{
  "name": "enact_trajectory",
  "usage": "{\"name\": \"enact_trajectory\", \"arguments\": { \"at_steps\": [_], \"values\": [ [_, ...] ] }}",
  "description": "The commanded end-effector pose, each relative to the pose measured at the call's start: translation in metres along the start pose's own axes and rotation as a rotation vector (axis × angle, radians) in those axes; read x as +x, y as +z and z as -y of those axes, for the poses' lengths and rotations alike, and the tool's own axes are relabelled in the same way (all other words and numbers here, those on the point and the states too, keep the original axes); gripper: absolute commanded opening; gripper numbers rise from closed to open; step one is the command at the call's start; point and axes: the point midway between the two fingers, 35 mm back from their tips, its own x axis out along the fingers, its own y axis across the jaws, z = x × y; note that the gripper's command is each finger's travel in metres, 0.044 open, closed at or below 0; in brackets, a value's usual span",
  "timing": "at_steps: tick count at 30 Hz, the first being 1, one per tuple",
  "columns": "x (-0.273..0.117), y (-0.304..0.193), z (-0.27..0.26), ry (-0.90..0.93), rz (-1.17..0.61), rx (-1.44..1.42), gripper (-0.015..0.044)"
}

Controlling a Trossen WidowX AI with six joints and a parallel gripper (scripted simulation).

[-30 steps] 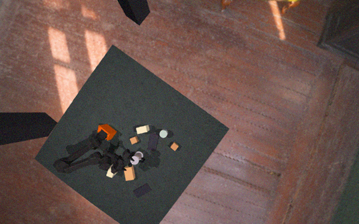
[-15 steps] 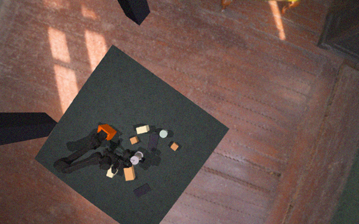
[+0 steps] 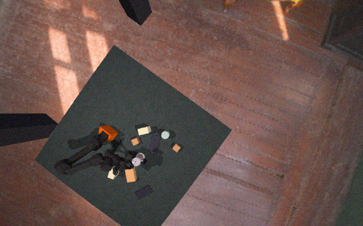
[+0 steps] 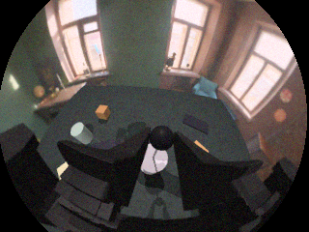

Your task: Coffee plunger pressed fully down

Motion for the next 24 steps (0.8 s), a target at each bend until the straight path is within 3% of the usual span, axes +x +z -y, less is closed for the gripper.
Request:
{"name": "enact_trajectory", "arguments": {
  "at_steps": [1,24],
  "values": [
    [0.005,-0.007,-0.002,0.005,-0.009,-0.002,0.0114],
    [0.029,-0.037,-0.005,0.007,-0.011,-0.001,0.0114]
  ]
}}
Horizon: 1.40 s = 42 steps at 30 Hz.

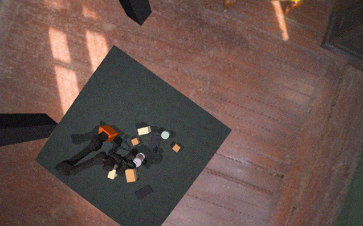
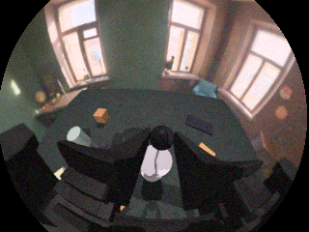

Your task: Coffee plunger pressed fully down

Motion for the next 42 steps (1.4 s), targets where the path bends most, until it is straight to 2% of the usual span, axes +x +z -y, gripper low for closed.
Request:
{"name": "enact_trajectory", "arguments": {
  "at_steps": [1,22,42],
  "values": [
    [0.008,-0.024,-0.001,0.001,-0.049,-0.030,0.0114],
    [0.031,-0.049,0.001,-0.002,-0.043,-0.033,0.0114],
    [0.042,-0.044,-0.002,-0.004,-0.041,-0.033,0.0114]
  ]
}}
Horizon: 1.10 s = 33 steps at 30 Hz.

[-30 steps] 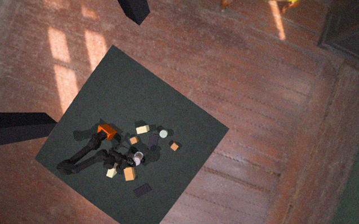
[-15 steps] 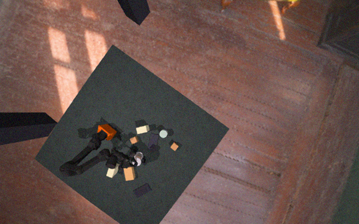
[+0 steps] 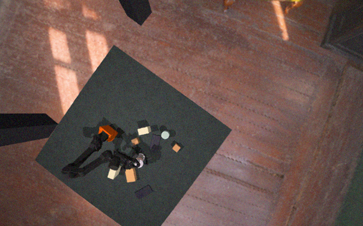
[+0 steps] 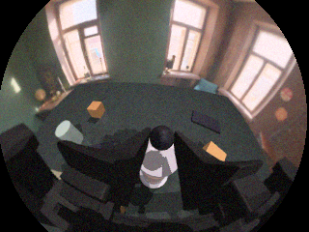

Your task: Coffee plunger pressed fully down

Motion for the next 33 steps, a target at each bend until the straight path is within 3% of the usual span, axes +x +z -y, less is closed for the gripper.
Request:
{"name": "enact_trajectory", "arguments": {
  "at_steps": [1,33],
  "values": [
    [0.0039,-0.0090,0.0004,-0.005,-0.032,-0.021,0.0114],
    [0.0063,-0.0023,-0.0022,-0.004,-0.020,-0.015,0.0114]
  ]
}}
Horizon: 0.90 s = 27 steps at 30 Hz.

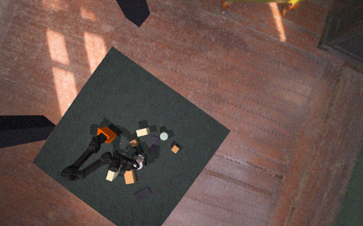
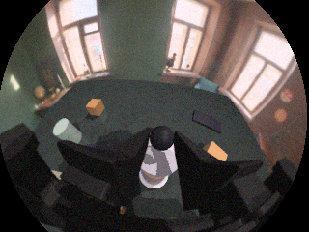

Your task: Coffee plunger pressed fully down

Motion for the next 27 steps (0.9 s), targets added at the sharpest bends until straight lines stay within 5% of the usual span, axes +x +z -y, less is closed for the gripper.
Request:
{"name": "enact_trajectory", "arguments": {
  "at_steps": [1,6,18,27],
  "values": [
    [0.000,0.000,0.000,0.000,0.000,0.000,0.0114],
    [0.000,0.000,0.000,0.000,0.000,0.000,0.0114],
    [0.000,0.000,0.000,0.000,0.000,0.000,0.0429],
    [-0.026,0.023,0.000,0.004,-0.013,0.003,0.0440]
  ]
}}
